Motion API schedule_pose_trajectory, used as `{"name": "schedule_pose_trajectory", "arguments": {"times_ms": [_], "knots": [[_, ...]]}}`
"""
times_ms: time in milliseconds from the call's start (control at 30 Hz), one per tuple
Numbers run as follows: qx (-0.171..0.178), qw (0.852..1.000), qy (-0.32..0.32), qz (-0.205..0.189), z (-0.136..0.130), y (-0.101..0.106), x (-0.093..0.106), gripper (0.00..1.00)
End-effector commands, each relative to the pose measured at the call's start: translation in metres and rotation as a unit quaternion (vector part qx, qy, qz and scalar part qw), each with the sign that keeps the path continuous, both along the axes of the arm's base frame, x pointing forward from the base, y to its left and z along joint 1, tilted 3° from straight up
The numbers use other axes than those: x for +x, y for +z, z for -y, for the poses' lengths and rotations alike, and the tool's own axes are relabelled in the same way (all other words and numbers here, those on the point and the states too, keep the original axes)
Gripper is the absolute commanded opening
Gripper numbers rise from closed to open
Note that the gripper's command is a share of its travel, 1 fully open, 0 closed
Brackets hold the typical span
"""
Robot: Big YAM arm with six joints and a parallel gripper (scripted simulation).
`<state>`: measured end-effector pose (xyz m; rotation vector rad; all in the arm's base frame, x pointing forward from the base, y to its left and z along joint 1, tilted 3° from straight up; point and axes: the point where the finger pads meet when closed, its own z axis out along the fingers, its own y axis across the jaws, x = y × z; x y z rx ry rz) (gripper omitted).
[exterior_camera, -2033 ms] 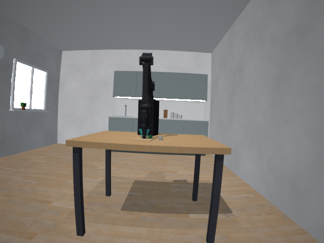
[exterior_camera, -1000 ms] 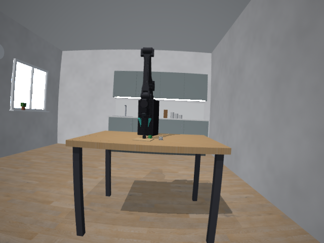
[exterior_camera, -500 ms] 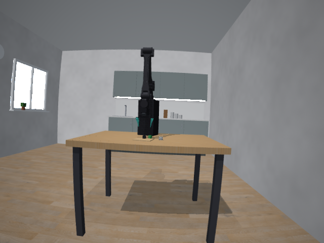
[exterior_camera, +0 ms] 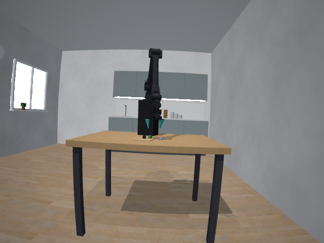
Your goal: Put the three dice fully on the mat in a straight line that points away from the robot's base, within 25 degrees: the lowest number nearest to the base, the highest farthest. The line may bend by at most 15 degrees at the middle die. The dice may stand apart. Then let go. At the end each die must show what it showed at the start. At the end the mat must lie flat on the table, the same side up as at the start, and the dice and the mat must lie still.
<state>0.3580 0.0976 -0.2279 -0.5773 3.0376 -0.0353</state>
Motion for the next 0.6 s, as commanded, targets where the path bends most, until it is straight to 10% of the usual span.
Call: {"name": "schedule_pose_trajectory", "arguments": {"times_ms": [0, 133, 167, 567], "knots": [[-0.005, 0.995, 0.096, -0.002, -0.043, -0.004, 0.001, 1.0], [-0.004, 0.992, 0.13, 0.004, -0.063, 0.002, 0.002, 1.0], [-0.005, 0.992, 0.13, 0.002, -0.061, 0.004, -0.003, 0.39], [-0.002, 0.992, 0.122, 0.008, -0.06, 0.003, 0.004, 0.39]]}}
